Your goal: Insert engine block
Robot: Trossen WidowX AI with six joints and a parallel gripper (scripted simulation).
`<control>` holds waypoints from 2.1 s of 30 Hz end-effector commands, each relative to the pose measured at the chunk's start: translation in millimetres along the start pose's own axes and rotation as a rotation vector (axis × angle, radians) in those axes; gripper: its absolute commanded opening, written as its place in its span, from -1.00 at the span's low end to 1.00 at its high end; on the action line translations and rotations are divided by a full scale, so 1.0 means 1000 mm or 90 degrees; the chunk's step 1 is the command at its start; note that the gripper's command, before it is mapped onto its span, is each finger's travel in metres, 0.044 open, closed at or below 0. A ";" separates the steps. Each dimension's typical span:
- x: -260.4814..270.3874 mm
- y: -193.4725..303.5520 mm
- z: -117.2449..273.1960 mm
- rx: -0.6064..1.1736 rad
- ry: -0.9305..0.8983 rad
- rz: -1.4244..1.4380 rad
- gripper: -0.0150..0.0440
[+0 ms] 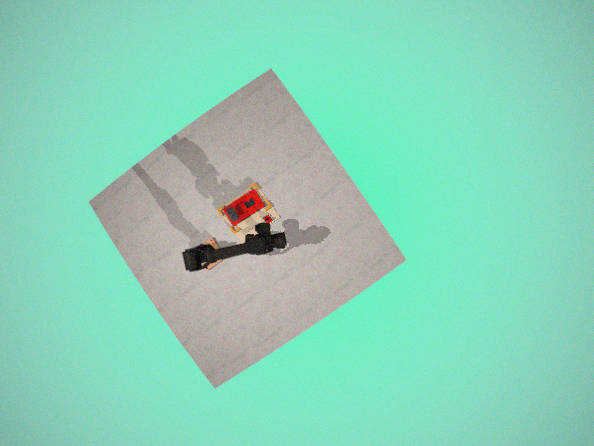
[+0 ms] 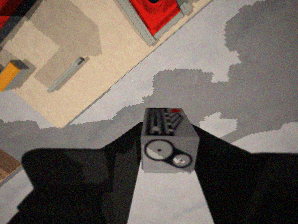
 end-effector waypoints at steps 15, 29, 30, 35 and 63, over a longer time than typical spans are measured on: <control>0.000 -0.001 0.054 0.001 0.000 -0.004 -0.49; 0.005 0.001 0.088 0.003 -0.004 0.006 -0.49; 0.004 0.000 0.084 0.003 -0.004 0.006 -0.49; 0.004 0.000 0.063 0.003 -0.004 0.006 -0.49; 0.000 0.054 0.045 -0.385 -0.051 0.008 -0.49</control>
Point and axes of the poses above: the point midway between the two fingers, 35 mm back from their tips, its own z axis back along the fingers, its own x axis across the jaws, y = z × x, the point moved 6 cm from there along z, back along the fingers, and after that the axes turned 5 degrees about -z, right-handed, at the moved point
